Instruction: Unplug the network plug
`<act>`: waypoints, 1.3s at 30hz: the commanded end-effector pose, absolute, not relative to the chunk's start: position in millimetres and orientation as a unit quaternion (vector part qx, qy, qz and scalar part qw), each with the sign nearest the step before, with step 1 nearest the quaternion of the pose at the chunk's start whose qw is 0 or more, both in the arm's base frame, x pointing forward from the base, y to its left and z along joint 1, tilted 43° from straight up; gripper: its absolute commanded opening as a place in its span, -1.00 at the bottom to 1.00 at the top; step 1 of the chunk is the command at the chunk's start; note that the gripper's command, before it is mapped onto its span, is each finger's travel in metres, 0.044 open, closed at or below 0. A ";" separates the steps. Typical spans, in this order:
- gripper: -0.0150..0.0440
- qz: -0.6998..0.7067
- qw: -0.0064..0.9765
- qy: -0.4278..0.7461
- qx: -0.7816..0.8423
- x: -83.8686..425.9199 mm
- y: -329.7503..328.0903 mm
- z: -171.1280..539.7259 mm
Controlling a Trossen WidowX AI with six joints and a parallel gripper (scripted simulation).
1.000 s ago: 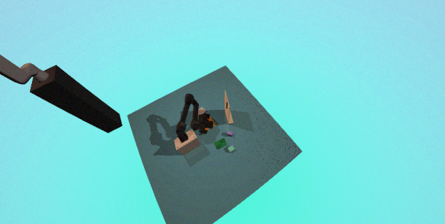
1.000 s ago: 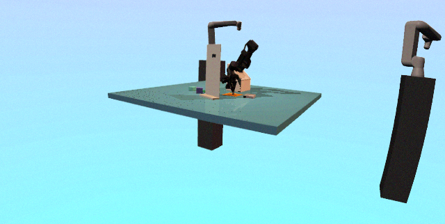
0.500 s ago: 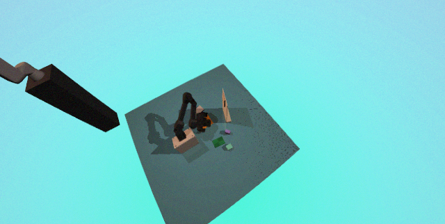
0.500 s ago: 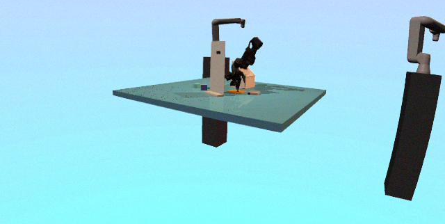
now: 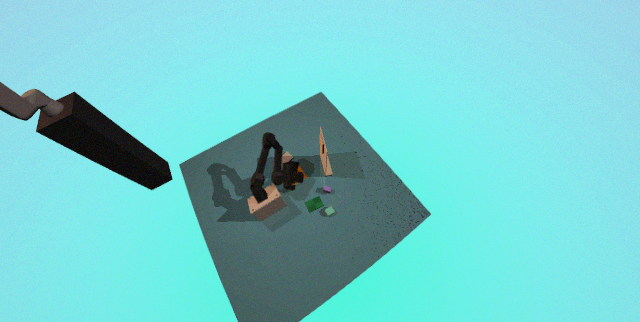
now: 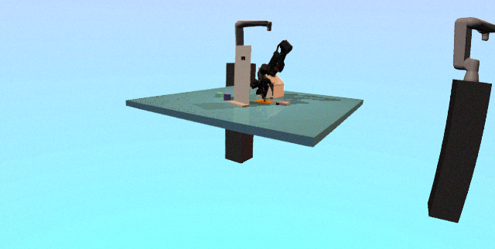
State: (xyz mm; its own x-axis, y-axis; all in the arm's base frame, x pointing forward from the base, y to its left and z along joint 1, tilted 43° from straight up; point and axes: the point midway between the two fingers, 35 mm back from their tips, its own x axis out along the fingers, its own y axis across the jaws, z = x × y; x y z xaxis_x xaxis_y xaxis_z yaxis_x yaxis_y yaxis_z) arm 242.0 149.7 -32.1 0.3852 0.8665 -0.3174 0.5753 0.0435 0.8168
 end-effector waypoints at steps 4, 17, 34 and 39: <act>0.04 0.151 0.487 0.535 0.673 238.6 143.6 -29.2; 0.04 0.150 0.487 0.535 0.674 233.7 131.8 -25.7; 0.04 0.146 0.490 0.538 0.670 236.5 124.2 -25.3; 0.04 0.145 0.491 0.539 0.669 237.4 121.8 -24.9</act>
